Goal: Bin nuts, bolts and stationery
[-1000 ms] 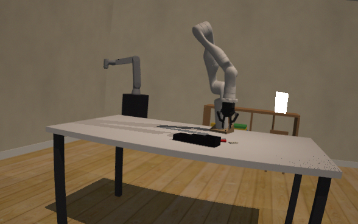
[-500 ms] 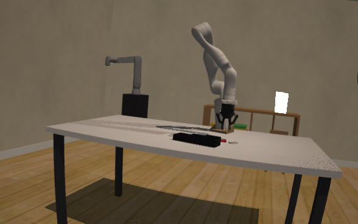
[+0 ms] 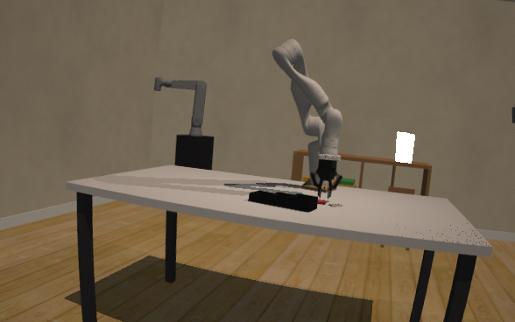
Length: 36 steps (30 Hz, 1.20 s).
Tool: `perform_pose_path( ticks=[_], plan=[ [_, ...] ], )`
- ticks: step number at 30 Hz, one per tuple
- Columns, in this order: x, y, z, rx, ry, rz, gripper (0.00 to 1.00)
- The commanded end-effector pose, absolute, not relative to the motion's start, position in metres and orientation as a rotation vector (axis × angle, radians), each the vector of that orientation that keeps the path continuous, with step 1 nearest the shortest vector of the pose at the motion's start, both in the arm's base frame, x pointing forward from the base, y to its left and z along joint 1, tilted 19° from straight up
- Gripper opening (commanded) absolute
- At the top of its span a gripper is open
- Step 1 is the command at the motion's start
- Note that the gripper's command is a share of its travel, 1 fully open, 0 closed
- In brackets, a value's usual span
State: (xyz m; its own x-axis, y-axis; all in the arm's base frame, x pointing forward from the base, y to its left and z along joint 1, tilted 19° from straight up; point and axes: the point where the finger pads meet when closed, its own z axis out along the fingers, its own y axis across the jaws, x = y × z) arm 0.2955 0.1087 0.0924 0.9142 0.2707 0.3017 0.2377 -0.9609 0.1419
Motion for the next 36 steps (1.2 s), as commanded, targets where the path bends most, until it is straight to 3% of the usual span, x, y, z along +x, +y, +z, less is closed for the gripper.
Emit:
perform_pose_path(
  ticks=[1,36],
  plan=[
    [0.289,0.109,0.085,2.971,0.408,0.473,0.31],
    [0.298,0.107,0.075,2.975,0.410,0.472,0.31]
  ],
)
